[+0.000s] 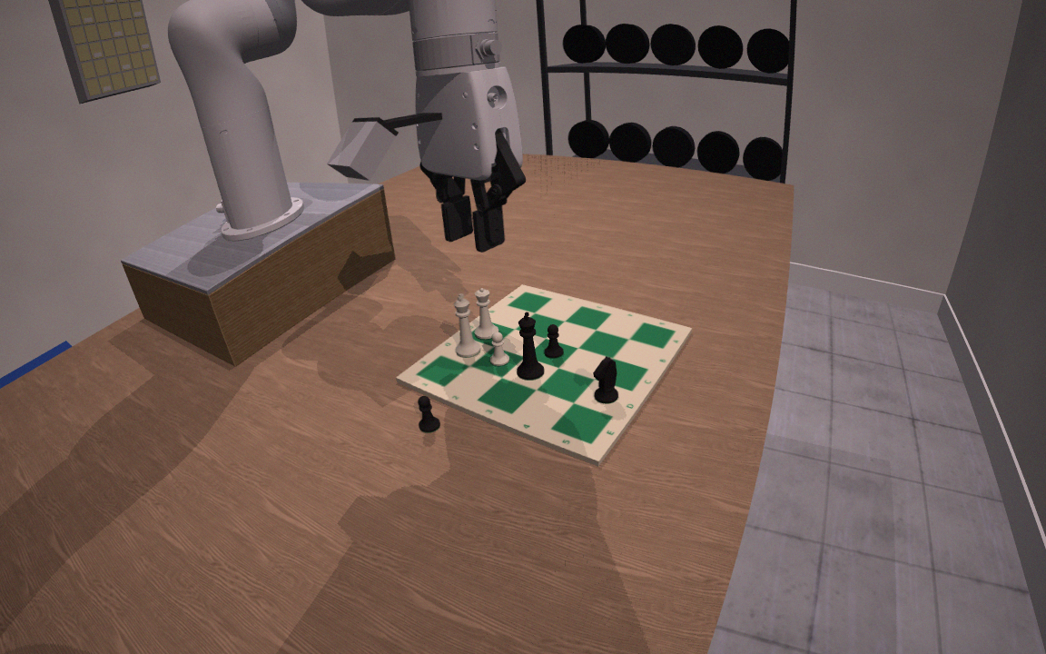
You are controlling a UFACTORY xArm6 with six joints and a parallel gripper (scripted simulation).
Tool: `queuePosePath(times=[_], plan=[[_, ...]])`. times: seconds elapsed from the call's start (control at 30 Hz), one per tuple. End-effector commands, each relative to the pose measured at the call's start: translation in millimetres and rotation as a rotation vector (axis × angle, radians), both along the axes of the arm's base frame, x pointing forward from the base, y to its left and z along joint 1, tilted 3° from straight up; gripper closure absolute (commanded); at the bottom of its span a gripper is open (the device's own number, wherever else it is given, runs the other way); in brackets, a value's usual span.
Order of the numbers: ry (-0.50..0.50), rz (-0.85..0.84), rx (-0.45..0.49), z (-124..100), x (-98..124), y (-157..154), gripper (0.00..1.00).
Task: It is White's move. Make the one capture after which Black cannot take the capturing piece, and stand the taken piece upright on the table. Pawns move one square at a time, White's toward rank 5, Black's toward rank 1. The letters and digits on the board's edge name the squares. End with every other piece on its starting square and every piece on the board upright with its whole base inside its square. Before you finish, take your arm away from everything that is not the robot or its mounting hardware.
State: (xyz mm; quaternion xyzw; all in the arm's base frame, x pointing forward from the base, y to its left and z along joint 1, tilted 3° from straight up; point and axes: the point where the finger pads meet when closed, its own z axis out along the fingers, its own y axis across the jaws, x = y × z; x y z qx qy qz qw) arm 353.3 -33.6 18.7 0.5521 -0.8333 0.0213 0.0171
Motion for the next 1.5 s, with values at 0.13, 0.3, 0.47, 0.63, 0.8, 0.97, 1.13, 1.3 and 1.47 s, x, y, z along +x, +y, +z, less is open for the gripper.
queuePosePath(times=[0.13,0.3,0.47,0.63,0.8,0.97,1.13,1.3,1.47], plan=[[-0.004,0.000,0.000,-10,2,-1,0.58],[-0.004,0.000,0.000,-18,2,-1,0.58],[-0.004,0.000,0.000,-24,2,-1,0.58],[-0.004,0.000,0.000,-30,2,-2,0.58],[-0.004,0.000,0.000,-36,2,-2,0.58],[-0.004,0.000,0.000,-40,2,-2,0.58],[-0.004,0.000,0.000,-42,2,-2,0.58],[-0.004,0.000,0.000,-43,2,-3,0.58],[-0.004,0.000,0.000,-43,2,-3,0.58]])
